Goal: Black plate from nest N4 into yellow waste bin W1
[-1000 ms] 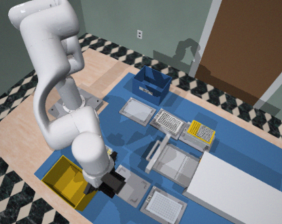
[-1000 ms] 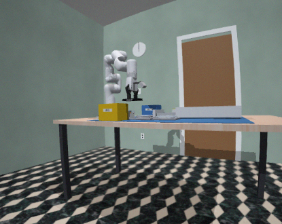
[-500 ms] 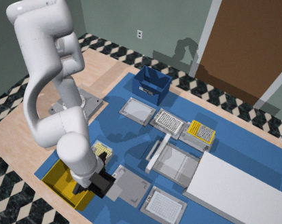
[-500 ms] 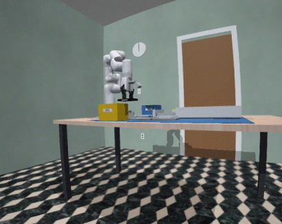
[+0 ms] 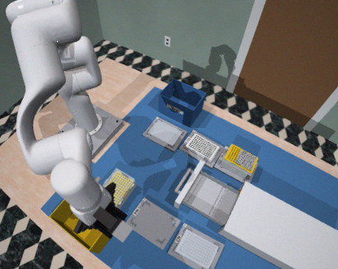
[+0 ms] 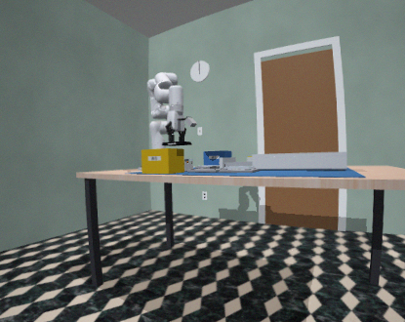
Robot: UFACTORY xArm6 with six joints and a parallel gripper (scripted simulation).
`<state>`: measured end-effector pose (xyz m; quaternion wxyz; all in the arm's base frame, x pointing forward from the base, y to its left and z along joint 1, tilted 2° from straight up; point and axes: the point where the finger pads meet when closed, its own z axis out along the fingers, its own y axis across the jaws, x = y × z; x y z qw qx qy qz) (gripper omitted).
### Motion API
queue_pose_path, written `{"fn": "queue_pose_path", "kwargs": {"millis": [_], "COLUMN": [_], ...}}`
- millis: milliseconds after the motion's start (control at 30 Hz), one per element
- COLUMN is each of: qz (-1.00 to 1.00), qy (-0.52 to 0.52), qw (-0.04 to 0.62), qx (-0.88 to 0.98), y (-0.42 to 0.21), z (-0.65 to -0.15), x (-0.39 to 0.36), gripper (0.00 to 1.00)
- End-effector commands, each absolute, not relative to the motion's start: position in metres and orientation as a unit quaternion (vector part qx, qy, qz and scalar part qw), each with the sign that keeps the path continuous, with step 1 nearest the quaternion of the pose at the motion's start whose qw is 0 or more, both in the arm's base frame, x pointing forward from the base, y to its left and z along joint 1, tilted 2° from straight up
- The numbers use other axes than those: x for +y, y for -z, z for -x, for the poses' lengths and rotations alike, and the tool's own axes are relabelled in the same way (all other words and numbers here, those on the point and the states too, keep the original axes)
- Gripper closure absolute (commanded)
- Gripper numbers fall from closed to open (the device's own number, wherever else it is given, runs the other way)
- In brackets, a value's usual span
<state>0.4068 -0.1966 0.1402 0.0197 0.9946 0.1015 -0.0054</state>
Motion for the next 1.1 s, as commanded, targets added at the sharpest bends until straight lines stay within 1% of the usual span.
{"fn": "queue_pose_path", "kwargs": {"millis": [0,733,1067], "qz": [-0.995,-0.995,-0.995], "qy": [0.003,0.003,0.003], "qw": [0.021,0.021,0.021], "qx": [0.102,0.102,0.102], "y": [-0.142,-0.144,-0.144], "z": [-0.399,-0.362,-0.358], "x": [-0.207,-0.246,-0.251], "gripper": [1.0,1.0,1.0]}}
